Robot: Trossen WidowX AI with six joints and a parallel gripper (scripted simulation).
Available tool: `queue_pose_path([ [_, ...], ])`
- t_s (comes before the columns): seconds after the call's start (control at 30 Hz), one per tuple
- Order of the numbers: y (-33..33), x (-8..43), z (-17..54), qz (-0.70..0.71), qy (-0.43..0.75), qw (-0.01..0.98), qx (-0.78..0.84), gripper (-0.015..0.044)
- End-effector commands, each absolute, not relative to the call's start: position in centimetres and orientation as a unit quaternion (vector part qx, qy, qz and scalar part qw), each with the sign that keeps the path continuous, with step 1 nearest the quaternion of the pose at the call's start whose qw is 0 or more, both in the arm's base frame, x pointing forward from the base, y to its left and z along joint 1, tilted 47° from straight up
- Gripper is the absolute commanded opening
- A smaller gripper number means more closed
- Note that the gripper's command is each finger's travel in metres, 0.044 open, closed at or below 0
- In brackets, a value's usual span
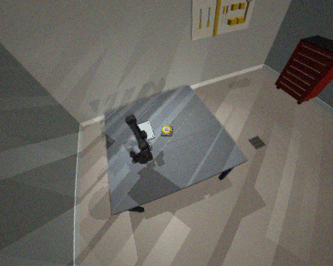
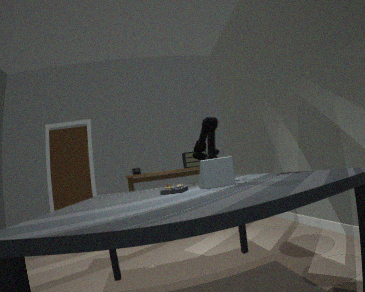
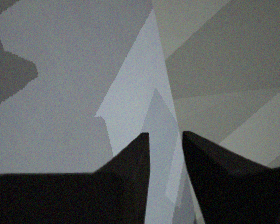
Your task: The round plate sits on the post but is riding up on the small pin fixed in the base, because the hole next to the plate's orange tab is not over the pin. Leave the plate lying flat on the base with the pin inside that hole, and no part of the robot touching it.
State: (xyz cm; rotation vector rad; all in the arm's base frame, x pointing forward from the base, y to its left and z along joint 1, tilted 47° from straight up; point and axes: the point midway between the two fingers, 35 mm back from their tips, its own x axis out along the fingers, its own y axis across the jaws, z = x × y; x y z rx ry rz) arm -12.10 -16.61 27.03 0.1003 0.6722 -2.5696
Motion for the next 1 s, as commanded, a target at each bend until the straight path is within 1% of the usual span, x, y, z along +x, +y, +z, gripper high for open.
queue_pose_path([
  [0.0, -20.3, -7.8, 27.5, -0.900, 0.264, 0.346, 0.030, 0.0000],
  [0.07, -20.9, -7.0, 27.6, -0.892, 0.266, 0.365, 0.029, 0.0000],
  [0.27, -23.9, 1.3, 27.9, -0.807, 0.288, 0.514, 0.026, 0.0000],
  [0.33, -24.0, 2.3, 27.9, -0.797, 0.284, 0.533, 0.029, 0.0000],
  [0.43, -24.2, 6.8, 27.8, -0.747, 0.284, 0.600, 0.033, 0.0000],
  [0.53, -23.6, 11.4, 27.5, -0.694, 0.309, 0.650, 0.021, 0.0000],
  [0.6, -23.4, 12.6, 27.2, -0.680, 0.320, 0.659, 0.017, 0.0000],
  [0.8, -19.8, 21.7, 23.1, -0.557, 0.417, 0.717, -0.032, 0.0000],
  [0.87, -19.2, 22.6, 22.3, -0.542, 0.430, 0.721, -0.039, 0.0000],
  [0.97, -15.8, 26.2, 18.9, -0.478, 0.487, 0.728, -0.071, 0.0000],
])
